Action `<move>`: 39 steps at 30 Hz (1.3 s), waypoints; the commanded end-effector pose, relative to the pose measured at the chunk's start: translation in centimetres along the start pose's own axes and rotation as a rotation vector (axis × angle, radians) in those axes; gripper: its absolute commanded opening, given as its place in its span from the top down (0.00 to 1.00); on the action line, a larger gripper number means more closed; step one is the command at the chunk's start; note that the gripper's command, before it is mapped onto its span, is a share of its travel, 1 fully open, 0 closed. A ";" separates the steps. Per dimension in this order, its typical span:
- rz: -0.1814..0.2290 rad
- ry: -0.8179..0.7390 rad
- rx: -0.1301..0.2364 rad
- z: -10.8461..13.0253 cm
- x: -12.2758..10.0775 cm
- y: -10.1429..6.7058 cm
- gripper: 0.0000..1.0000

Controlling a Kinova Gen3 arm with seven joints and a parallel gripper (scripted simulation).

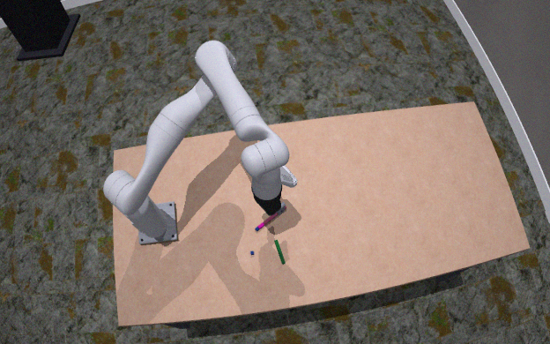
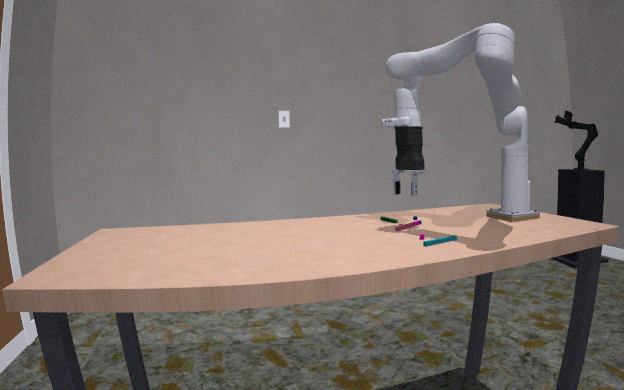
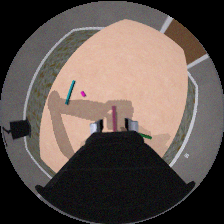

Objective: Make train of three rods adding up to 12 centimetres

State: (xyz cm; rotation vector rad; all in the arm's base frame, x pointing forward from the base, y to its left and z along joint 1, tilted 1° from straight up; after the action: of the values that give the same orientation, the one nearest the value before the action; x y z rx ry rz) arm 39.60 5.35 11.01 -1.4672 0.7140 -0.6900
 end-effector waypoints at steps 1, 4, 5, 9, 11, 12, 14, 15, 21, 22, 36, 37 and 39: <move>0.000 0.000 0.001 0.0 0.0 -0.1 0.00; 0.000 0.000 0.001 0.0 0.0 -0.2 0.00; 0.000 0.000 0.001 0.0 0.0 -0.3 0.00; 0.000 0.000 0.001 0.0 0.0 -1.4 0.00; 0.000 0.000 0.001 0.0 0.0 -2.2 0.00; 0.000 0.000 0.001 0.0 0.0 -2.7 0.00; 0.000 0.000 0.001 0.0 0.0 -3.7 0.00; 0.000 0.000 0.001 0.0 0.0 -4.3 0.00; 0.000 0.000 0.001 0.0 0.0 -6.5 0.00; 0.000 0.000 0.001 0.0 0.0 -7.0 0.00; 0.000 0.000 0.001 0.0 0.0 -9.2 0.00; 0.000 0.000 0.001 0.0 0.0 -9.2 0.00; 0.000 0.000 0.001 0.0 0.0 -9.2 0.00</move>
State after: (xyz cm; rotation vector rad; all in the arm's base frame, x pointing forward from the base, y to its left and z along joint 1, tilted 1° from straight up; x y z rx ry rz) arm 39.76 5.40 20.10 -1.4674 0.7140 -0.6899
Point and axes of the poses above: the point where the finger pads meet when closed, its own y axis out along the fingers, its own x axis across the jaws, z = x × y, the point moved 3 cm from there along -y, back along the fingers, and after that the axes turned 3 degrees about y, right-handed, at the moved point
